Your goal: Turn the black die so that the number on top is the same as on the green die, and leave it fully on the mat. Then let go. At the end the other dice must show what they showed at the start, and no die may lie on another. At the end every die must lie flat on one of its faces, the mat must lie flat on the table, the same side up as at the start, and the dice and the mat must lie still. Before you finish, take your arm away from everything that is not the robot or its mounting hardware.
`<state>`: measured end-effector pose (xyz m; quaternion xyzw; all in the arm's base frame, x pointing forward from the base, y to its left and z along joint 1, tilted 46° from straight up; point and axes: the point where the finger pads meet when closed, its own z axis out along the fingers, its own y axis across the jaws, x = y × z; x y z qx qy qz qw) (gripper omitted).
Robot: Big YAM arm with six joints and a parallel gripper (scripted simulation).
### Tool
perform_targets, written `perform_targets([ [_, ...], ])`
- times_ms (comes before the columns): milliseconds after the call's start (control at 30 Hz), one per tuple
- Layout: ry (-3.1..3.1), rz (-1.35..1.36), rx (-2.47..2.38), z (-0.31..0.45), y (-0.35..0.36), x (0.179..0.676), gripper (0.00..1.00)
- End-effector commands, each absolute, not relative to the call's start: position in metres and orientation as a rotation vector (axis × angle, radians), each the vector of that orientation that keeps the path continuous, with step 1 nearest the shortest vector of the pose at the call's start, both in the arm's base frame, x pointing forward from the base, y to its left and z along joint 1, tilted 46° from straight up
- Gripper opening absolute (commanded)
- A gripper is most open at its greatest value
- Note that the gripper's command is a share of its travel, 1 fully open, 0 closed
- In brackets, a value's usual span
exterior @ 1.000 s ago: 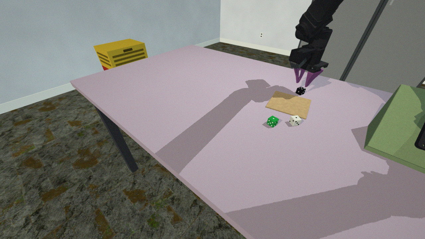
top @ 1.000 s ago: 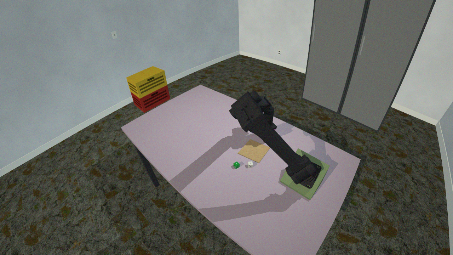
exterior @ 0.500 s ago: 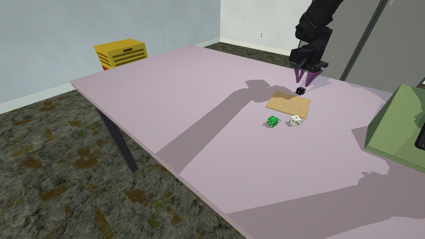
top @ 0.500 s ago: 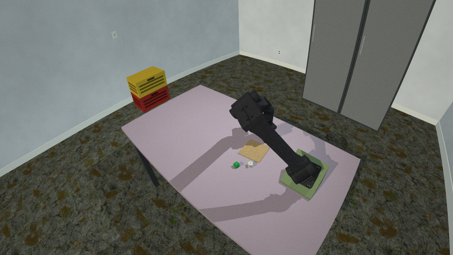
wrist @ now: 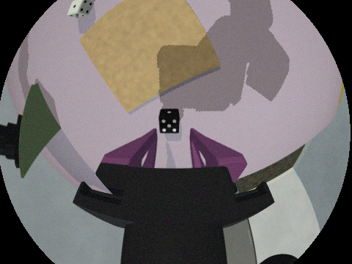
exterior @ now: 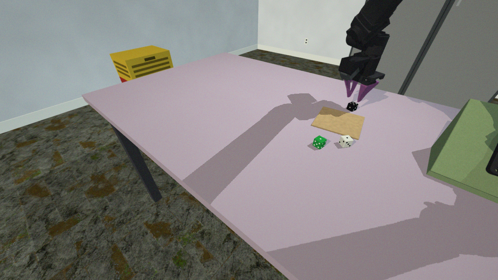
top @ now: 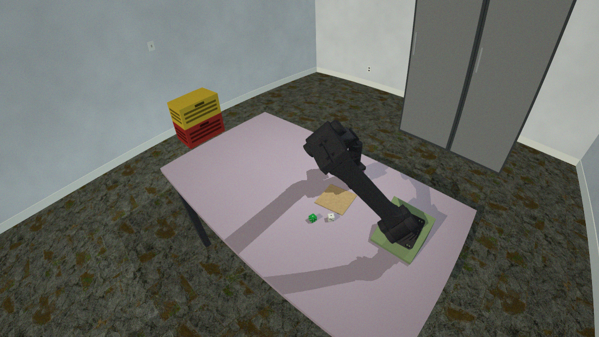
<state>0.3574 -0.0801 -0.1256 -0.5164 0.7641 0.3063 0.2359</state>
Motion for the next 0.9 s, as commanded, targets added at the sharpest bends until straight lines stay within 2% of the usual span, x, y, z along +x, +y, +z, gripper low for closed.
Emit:
perform_targets([
  [0, 2.089, 0.852, -1.425, -0.129, -0.071, 0.356, 0.4],
  [867, 2.084, 0.84, -1.431, -0.124, -0.07, 0.353, 0.4],
])
